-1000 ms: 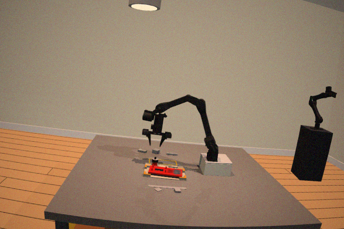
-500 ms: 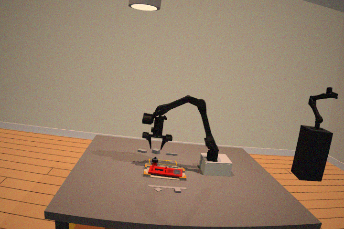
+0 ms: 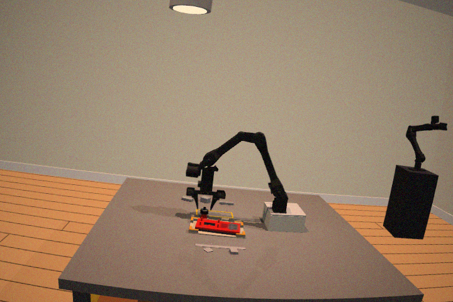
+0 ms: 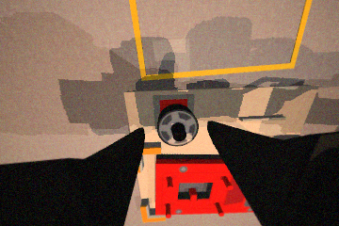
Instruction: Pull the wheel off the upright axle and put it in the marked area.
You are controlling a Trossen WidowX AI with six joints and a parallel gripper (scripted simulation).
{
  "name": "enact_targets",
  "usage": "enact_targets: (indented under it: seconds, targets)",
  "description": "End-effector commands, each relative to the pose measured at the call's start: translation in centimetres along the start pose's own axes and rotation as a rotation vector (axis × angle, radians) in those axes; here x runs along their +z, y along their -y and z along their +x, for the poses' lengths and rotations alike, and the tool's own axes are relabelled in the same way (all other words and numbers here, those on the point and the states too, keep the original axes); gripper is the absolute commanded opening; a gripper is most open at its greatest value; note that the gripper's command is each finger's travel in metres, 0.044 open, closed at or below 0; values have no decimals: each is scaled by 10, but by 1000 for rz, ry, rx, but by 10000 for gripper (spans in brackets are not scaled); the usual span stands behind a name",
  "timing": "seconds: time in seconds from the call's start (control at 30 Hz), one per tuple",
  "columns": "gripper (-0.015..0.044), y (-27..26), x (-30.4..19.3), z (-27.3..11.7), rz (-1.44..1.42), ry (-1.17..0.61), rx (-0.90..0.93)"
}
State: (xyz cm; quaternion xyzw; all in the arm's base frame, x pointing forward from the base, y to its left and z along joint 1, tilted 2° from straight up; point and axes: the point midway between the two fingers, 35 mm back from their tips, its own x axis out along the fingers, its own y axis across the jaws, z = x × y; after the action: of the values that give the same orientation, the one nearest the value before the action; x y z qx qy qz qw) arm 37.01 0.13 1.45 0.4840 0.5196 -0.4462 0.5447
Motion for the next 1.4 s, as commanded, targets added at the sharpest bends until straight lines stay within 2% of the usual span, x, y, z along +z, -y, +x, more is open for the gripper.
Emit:
enact_targets:
  seconds: [0.0, 0.13, 0.23, 0.57, 0.77, 1.37]
  targets:
    - [300, 3, -1, 13, 4, -1, -1]
    - [300, 3, -1, 13, 4, -1, -1]
    - [221, 2, 0, 9, 0, 0, -1]
    - [155, 2, 0, 9, 0, 0, -1]
    - [0, 2, 0, 8, 0, 0, -1]
    - [0, 1, 0, 2, 1, 0, -1]
